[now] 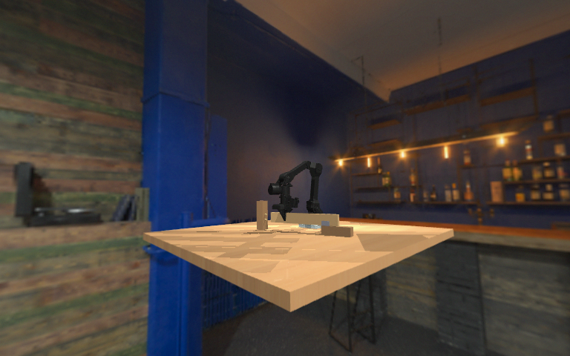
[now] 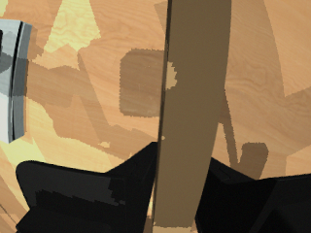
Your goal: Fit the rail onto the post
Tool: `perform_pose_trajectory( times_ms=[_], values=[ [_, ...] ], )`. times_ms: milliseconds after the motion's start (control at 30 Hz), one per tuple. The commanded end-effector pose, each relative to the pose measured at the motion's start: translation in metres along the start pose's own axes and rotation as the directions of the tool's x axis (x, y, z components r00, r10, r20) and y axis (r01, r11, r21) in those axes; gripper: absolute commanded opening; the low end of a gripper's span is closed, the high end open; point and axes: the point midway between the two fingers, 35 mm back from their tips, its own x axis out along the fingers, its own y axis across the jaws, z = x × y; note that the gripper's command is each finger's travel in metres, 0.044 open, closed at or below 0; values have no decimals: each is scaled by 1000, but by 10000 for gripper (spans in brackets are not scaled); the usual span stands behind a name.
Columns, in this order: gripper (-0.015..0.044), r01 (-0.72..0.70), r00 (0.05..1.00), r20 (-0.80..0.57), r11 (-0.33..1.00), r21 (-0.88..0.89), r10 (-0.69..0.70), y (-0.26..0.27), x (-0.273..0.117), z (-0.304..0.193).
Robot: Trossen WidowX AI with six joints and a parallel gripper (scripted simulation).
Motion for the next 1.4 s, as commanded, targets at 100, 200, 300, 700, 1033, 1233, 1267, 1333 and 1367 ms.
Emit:
perform_pose_trajectory(
  times_ms=[100,200,300,700,1033,1233,1267,1333,1367],
  values=[
    [0,9,1000,-1,1000,-3,-9,-2,-1,-3],
    [0,9,1000,-1,1000,-3,-9,-2,-1,-4],
    [0,9,1000,-2,1000,-3,-9,-2,-1,-5],
    [0,9,1000,-2,1000,-4,-9,-2,-1,-8],
    [0,9,1000,-2,1000,-4,-9,-2,-2,-11],
    [0,9,1000,-2,1000,-4,-9,-2,-2,-13],
    [0,9,1000,-2,1000,-4,-9,-2,-2,-13],
    [0,9,1000,-2,1000,-4,-9,-2,-2,-14],
    [0,9,1000,-2,1000,-4,-9,-2,-2,-14]
  ],
)
